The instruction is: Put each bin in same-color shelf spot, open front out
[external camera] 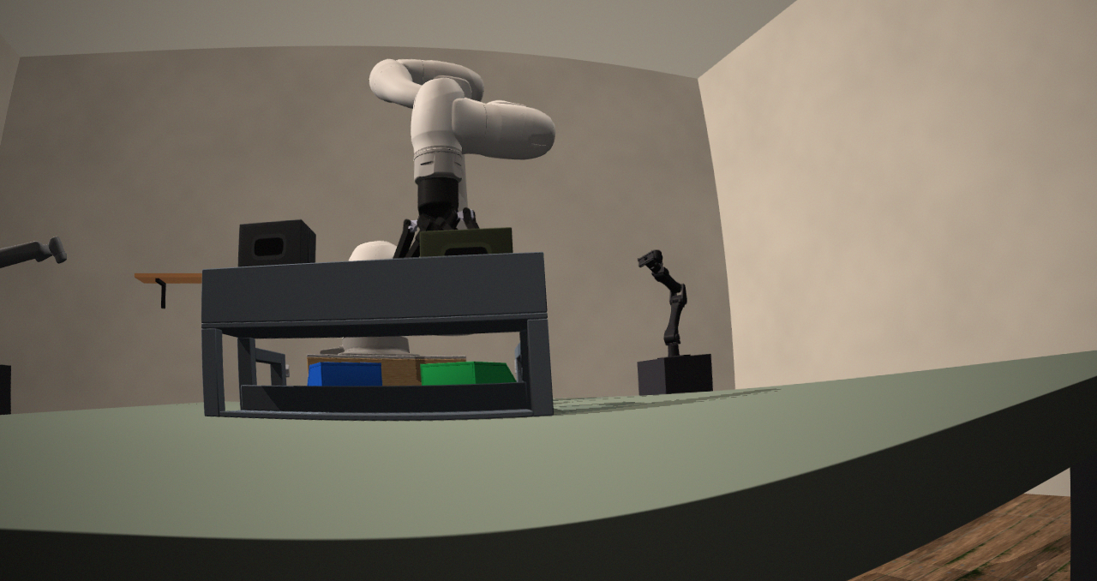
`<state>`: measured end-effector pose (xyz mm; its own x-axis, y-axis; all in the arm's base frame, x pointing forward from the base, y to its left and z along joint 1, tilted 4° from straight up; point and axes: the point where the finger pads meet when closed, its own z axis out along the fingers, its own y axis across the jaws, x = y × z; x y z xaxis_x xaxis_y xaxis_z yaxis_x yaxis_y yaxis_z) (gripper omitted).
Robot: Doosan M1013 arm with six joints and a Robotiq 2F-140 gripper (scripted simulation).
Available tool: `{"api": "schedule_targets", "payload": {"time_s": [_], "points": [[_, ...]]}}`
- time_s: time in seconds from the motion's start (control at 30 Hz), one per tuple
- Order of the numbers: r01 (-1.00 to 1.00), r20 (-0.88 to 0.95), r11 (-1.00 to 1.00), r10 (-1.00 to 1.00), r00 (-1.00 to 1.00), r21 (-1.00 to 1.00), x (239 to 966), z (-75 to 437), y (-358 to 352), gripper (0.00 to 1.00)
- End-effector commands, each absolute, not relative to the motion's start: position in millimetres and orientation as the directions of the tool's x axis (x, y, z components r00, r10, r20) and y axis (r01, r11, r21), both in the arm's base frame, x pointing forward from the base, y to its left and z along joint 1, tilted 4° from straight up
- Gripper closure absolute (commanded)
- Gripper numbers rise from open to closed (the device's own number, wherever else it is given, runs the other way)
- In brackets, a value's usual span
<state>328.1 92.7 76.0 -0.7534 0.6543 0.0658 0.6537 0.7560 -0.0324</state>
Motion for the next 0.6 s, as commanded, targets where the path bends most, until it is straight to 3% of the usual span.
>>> {"api": "schedule_targets", "payload": {"time_s": [0.0, 0.07, 0.1, 0.57], "points": [[0.644, 0.064, 0.764, 0.645, -0.762, -0.034, 324.4, 74.2, 91.9, 0.0], [0.644, 0.064, 0.764, 0.645, -0.762, -0.034, 324.4, 74.2, 91.9, 0.0], [0.644, 0.064, 0.764, 0.645, -0.762, -0.034, 324.4, 74.3, 91.9, 0.9], [0.642, 0.062, 0.766, 0.643, -0.763, -0.034, 324.3, 74.6, 91.8, 0.9]]}}
